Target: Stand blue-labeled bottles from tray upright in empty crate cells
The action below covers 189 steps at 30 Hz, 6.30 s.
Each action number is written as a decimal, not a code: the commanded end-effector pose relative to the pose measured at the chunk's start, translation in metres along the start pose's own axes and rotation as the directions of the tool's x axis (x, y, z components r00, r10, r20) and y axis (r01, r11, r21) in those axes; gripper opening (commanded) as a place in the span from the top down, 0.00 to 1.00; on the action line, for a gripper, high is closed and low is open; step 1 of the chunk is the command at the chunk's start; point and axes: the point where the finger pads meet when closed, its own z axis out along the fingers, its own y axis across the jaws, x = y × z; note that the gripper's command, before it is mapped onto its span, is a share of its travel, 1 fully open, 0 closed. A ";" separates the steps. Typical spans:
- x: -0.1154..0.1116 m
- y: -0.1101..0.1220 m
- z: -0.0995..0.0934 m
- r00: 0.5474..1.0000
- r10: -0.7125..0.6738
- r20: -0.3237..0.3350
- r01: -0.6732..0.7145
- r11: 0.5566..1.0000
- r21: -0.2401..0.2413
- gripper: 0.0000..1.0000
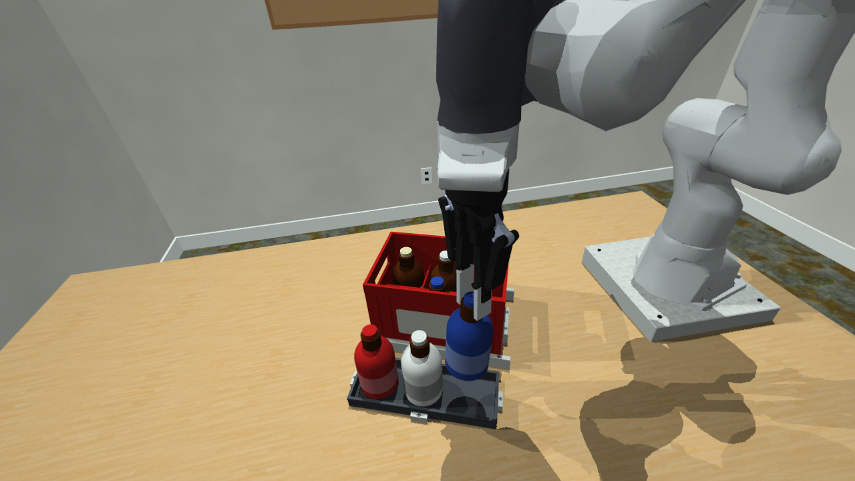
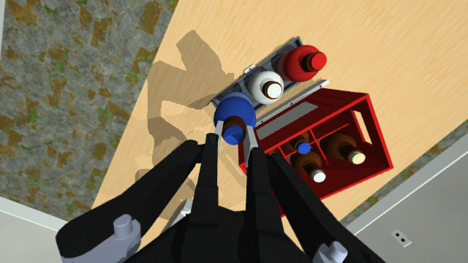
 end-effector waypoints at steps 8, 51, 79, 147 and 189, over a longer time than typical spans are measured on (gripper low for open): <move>0.001 0.002 -0.015 1.000 0.001 -0.008 -0.001 1.000 0.001 1.00; 0.001 0.002 -0.020 1.000 0.001 -0.008 -0.001 1.000 0.001 1.00; 0.001 0.002 -0.025 1.000 0.001 -0.008 -0.001 1.000 0.001 1.00; 0.000 0.002 -0.060 1.000 0.001 -0.008 -0.001 1.000 0.001 1.00; 0.000 0.002 -0.076 1.000 0.001 -0.008 -0.001 1.000 0.001 1.00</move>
